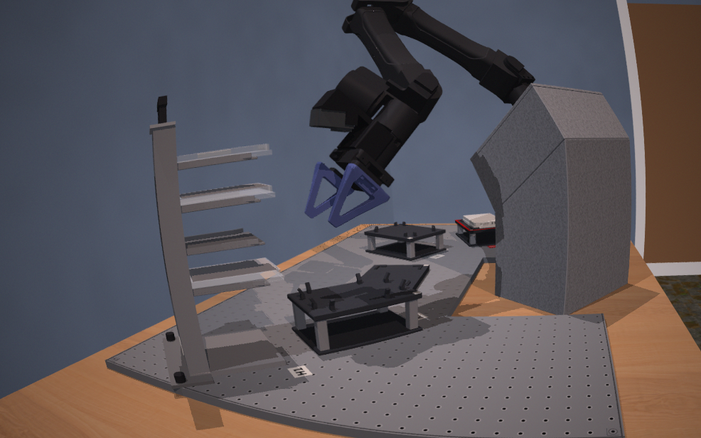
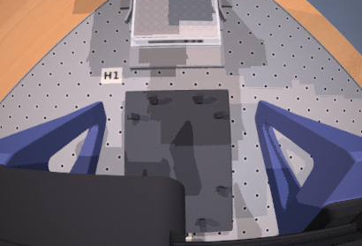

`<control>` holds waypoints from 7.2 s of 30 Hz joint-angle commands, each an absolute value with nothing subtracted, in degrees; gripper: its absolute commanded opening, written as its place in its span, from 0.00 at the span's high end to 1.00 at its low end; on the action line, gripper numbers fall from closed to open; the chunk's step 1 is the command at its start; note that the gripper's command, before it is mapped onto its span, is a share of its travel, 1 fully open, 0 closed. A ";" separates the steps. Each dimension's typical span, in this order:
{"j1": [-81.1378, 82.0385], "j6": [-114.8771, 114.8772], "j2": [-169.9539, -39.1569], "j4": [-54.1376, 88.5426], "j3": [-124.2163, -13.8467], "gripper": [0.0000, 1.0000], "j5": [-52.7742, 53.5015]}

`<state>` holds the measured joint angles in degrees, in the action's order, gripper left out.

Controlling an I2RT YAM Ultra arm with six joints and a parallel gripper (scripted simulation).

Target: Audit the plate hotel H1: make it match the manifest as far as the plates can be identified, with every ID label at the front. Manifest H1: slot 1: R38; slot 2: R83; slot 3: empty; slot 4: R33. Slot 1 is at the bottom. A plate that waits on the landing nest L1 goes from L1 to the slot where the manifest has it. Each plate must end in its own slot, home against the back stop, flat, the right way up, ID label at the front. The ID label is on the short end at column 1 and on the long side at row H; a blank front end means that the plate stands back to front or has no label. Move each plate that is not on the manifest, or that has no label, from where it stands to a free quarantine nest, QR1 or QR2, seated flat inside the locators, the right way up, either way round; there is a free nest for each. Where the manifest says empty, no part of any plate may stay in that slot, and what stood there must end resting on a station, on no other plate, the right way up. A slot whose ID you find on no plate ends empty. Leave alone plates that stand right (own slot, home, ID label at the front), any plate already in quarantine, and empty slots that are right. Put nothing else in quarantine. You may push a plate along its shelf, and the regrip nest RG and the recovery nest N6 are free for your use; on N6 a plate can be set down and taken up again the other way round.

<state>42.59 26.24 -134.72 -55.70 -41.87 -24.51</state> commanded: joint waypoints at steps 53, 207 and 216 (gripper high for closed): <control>42.78 26.38 -135.71 -51.58 -46.96 0.00 -23.91; 37.50 29.82 -146.52 -59.69 -50.92 0.00 -19.69; 37.50 29.82 -146.52 -59.69 -50.92 0.00 -19.69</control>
<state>36.93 29.78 -146.67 -60.27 -50.81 -20.05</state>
